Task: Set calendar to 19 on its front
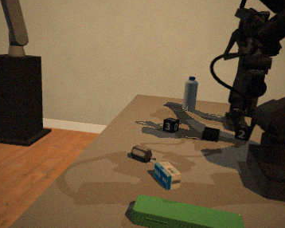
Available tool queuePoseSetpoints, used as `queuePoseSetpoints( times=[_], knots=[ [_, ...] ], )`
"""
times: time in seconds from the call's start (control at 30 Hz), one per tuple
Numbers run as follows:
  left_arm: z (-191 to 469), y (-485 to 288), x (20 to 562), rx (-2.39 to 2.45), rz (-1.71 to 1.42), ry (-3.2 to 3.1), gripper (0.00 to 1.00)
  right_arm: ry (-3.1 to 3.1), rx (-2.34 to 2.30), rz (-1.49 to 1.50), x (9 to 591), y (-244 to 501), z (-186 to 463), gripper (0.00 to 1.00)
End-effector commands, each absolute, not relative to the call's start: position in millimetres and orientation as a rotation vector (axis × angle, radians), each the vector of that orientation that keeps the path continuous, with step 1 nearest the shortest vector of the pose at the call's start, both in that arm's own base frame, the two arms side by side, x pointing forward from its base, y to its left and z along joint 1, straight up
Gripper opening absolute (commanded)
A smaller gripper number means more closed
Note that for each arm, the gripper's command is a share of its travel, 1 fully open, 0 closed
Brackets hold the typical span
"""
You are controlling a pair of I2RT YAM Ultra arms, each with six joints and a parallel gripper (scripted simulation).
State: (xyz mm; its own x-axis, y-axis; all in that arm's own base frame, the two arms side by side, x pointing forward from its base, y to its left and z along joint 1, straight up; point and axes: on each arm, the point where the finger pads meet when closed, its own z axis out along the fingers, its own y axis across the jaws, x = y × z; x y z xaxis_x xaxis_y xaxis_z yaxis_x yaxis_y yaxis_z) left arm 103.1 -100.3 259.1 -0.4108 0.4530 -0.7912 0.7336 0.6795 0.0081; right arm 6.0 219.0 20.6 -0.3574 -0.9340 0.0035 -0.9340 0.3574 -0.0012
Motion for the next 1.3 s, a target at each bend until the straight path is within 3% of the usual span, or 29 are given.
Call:
queuePoseSetpoints(
  times=[0.0, 0.8, 1.27],
  knots=[
    [260.2, -105.2, 97.0, 0.920, -0.467, 2.059, 1.00, -2.802, 1.461, -0.013, 7.3, 226.4, 23.2, 0.40],
    [260.2, -105.2, 97.0, 0.920, -0.467, 2.059, 1.00, -3.140, 0.116, -0.019, 6.5, 227.1, 23.3, 0.40],
    [260.2, -105.2, 97.0, 0.920, -0.467, 2.059, 1.00, -3.142, 0.060, -0.026, 9.6, 229.7, 23.3, 0.40]
  ],
)
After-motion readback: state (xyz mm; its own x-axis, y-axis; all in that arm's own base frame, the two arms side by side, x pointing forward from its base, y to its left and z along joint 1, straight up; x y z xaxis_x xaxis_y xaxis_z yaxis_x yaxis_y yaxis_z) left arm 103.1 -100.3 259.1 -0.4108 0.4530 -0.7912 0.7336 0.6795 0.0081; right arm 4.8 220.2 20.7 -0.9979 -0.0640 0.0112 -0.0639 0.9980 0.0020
